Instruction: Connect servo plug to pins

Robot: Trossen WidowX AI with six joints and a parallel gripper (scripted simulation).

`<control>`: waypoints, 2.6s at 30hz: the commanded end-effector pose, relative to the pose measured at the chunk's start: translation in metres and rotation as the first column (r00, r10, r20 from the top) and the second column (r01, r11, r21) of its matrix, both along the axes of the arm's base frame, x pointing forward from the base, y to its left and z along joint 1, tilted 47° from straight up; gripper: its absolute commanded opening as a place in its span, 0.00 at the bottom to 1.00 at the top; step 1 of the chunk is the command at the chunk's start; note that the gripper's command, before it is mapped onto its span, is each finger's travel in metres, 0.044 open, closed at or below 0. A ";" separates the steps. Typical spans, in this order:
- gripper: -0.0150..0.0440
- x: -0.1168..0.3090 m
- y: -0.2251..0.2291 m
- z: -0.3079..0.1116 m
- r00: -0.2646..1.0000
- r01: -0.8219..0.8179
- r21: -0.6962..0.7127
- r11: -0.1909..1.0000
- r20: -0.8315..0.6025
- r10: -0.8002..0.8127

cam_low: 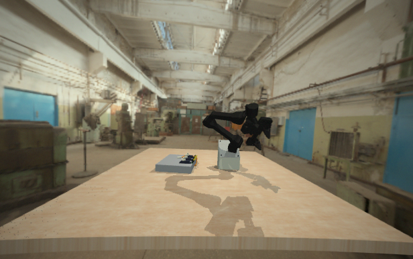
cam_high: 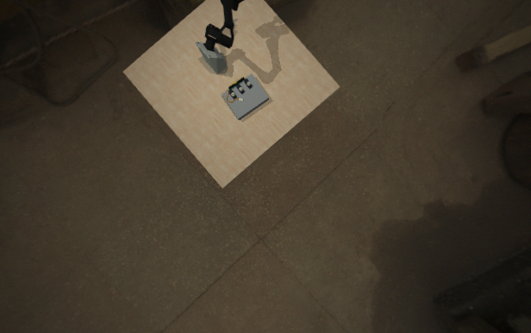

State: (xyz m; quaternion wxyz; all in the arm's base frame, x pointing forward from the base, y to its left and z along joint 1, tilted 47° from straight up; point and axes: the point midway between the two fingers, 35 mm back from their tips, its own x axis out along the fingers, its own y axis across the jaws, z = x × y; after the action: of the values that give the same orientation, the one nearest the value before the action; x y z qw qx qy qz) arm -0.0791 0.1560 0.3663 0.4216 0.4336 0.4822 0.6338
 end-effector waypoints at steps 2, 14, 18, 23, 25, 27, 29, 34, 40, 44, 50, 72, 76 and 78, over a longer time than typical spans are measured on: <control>0.84 0.001 0.001 0.000 1.000 0.010 0.002 1.000 0.006 -0.010; 0.45 0.022 0.023 0.003 0.968 0.205 0.051 0.978 0.140 -0.210; 0.45 0.033 0.031 0.003 0.940 0.277 0.068 0.958 0.189 -0.285; 0.45 0.047 0.041 0.003 0.892 0.364 0.090 0.927 0.255 -0.375; 0.45 0.053 0.044 0.004 0.871 0.392 0.099 0.915 0.280 -0.404; 0.45 0.060 0.047 0.004 0.847 0.425 0.107 0.899 0.303 -0.437; 0.45 0.066 0.050 0.004 0.821 0.457 0.116 0.882 0.327 -0.468; 0.45 0.085 0.057 0.003 0.747 0.533 0.137 0.835 0.387 -0.541; 0.45 0.110 0.064 0.002 0.646 0.617 0.161 0.770 0.457 -0.612; 0.45 0.128 0.066 0.002 0.571 0.667 0.177 0.723 0.501 -0.650; 0.45 0.156 0.066 0.000 0.457 0.740 0.194 0.644 0.557 -0.693; 0.45 0.266 0.034 -0.010 0.030 0.907 0.254 0.335 0.755 -0.655; 0.45 0.285 0.021 -0.013 -0.036 0.924 0.263 0.278 0.784 -0.619; 0.45 0.295 0.014 -0.014 -0.068 0.932 0.266 0.248 0.798 -0.598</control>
State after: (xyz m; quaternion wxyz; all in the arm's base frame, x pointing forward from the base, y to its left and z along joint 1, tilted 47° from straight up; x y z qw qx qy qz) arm 0.2015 0.1792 0.3558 0.9285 0.2281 0.0044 0.2930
